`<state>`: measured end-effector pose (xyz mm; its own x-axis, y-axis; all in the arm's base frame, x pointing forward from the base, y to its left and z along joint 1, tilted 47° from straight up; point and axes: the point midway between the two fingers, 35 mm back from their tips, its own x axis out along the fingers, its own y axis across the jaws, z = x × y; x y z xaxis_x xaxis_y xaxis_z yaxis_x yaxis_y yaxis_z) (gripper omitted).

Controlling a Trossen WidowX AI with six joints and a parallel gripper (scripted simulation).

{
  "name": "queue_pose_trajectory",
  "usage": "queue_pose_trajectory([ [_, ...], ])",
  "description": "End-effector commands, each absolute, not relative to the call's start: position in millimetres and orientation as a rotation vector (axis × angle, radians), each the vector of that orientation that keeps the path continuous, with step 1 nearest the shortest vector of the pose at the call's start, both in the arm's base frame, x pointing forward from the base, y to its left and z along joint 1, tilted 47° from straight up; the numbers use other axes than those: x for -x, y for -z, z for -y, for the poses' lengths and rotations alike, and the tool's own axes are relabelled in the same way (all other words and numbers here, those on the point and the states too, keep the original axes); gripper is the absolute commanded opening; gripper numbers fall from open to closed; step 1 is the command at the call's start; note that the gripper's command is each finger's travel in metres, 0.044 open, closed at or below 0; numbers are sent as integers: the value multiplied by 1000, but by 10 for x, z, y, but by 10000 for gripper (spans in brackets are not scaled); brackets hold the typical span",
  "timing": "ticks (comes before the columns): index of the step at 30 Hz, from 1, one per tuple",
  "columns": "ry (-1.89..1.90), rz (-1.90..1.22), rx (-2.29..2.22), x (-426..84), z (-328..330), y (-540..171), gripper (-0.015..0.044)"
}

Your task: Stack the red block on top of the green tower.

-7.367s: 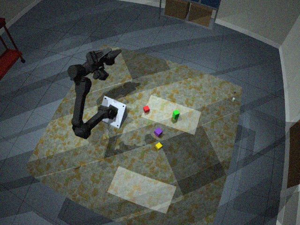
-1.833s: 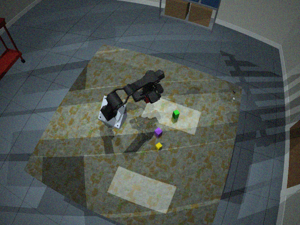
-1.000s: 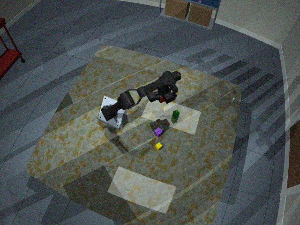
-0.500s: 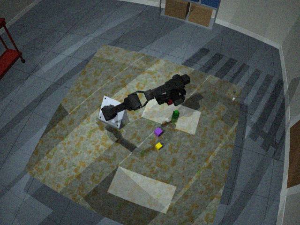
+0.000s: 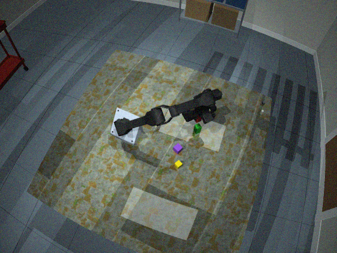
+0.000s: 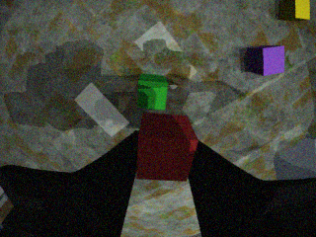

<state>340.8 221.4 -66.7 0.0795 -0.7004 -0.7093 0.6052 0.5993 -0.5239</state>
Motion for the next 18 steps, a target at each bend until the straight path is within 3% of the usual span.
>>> queue_pose_trajectory([
  [1,980,-1116,104,-3529,-2193,675,0],
  [18,981,-1114,104,-3578,-1974,903,0],
])
